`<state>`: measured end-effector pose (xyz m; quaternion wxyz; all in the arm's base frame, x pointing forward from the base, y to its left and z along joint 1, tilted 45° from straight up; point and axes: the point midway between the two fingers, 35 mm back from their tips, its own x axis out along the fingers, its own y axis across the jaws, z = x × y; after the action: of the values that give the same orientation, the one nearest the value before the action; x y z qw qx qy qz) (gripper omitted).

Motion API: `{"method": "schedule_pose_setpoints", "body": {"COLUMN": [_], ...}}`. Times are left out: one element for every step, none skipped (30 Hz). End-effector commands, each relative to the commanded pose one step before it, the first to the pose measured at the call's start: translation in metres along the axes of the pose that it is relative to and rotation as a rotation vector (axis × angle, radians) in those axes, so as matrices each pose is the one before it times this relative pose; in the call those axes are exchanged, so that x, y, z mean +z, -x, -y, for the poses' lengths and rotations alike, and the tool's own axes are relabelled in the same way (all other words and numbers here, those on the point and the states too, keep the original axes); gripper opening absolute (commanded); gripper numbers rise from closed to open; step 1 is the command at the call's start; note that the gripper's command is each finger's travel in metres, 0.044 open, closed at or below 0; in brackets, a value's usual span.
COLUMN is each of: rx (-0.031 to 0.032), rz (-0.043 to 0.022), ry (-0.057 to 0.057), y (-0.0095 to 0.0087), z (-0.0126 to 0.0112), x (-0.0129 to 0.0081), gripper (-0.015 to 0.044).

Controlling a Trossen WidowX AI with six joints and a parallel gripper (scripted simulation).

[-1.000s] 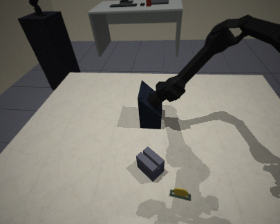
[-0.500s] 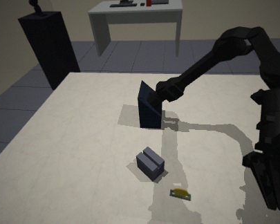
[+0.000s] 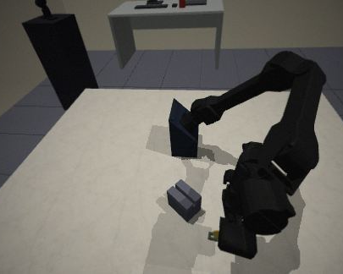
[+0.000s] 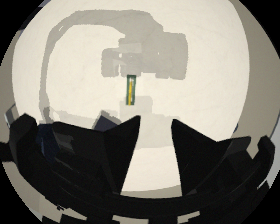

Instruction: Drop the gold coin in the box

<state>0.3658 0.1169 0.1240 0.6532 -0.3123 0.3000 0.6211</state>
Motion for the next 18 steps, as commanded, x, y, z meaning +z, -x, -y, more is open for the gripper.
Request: {"method": "schedule_pose_setpoints", "body": {"rx": [0.14304,0.0,0.0,0.00004,0.0001,0.00004,-0.00005,-0.00011,-0.00004,0.00007,0.00004,0.0,0.0,0.0,0.0,0.0,0.00002,0.00003], "rz": [0.10416,0.0,0.0,-0.00002,-0.00004,-0.00002,-0.00007,-0.00002,0.00049,0.00067,0.00028,0.0,0.0,0.0,0.00001,0.00008,0.0002,0.00019], "ry": [-0.0089,0.0,0.0,0.0,-0.0001,0.0,0.0,0.0001,0.0001,0.0001,0.0,0.0,0.0,0.0,0.0,0.0,0.0,0.0], "y": [-0.01249,0.0,0.0,-0.00001,-0.00004,-0.00002,-0.00281,-0.00842,-0.01257,-0.00832,-0.00276,0.0,0.0,0.0,-0.00121,-0.00361,-0.00539,-0.00358], "z": [-0.02063,0.0,0.0,-0.001,-0.00251,-0.00101,0.00015,0.00027,-0.00006,-0.00035,-0.00017,0.0,0.0,0.0,-0.00008,-0.00027,-0.00049,-0.00039], "x": [-0.0064,0.0,0.0,-0.0005,-0.00125,-0.0005,-0.00002,-0.00002,0.00008,0.00012,0.00005,0.0,0.0,0.0,-0.00005,-0.00014,-0.0002,-0.00012], "gripper": [0.0161,0.0161,0.0161,0.0161,0.0161,0.0161,0.0161,0.0161,0.0161,0.0161,0.0161,0.0161,0.0161,0.0161,0.0161,0.0161,0.0161,0.0161]}}
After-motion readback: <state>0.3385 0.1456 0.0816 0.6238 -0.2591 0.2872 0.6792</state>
